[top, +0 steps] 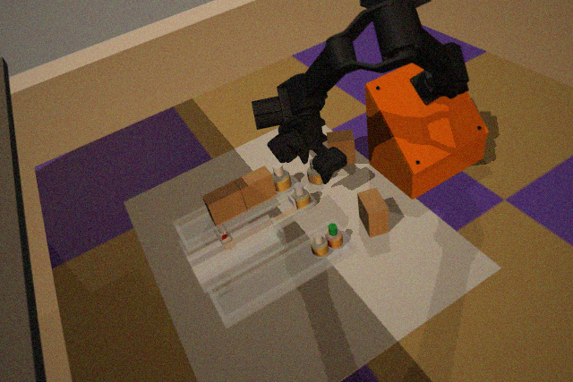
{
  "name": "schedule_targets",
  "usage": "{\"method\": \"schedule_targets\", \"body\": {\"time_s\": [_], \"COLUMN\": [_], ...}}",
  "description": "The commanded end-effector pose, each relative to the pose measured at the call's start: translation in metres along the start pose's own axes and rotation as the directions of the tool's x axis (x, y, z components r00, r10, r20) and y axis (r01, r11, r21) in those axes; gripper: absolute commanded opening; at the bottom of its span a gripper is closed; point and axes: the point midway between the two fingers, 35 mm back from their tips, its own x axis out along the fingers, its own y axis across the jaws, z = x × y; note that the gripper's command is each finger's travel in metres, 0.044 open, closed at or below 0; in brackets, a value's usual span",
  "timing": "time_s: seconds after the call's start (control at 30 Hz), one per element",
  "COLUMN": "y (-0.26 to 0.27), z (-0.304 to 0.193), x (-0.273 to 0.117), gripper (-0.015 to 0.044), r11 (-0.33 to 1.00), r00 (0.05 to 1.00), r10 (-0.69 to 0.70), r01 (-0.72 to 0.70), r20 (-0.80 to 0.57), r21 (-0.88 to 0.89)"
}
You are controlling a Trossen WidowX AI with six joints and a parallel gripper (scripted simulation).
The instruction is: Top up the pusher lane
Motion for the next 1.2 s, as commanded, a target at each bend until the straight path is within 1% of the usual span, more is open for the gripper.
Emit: {"method": "schedule_targets", "body": {"time_s": [0.0, 0.2, 0.43, 0.53, 0.6, 1.03, 1.17], "y": [0.0, 0.0, 0.0, 0.0, 0.0, 0.008, 0.008], "z": [-0.001, -0.001, -0.001, 0.0, 0.002, 0.003, 0.002], "x": [0.002, 0.002, 0.002, -0.002, -0.013, -0.099, -0.104], "gripper": [0.0335, 0.0177, 0.0131, 0.0052, 0.0, 0.0, 0.0], "r11": [1.0, 1.0, 1.0, 1.0, 1.0, 1.0, 1.0], "r00": [1.0, 1.0, 1.0, 1.0, 1.0, 1.0, 1.0], "r10": [0.005, 0.005, 0.005, 0.004, 0.002, -0.001, 0.0], "r01": [-0.005, -0.005, -0.005, -0.004, -0.002, 0.001, 0.0], "r20": [0.001, 0.001, 0.001, 0.001, 0.002, 0.001, 0.001], "r21": [0.007, 0.007, 0.007, 0.008, 0.008, 0.007, 0.007]}}
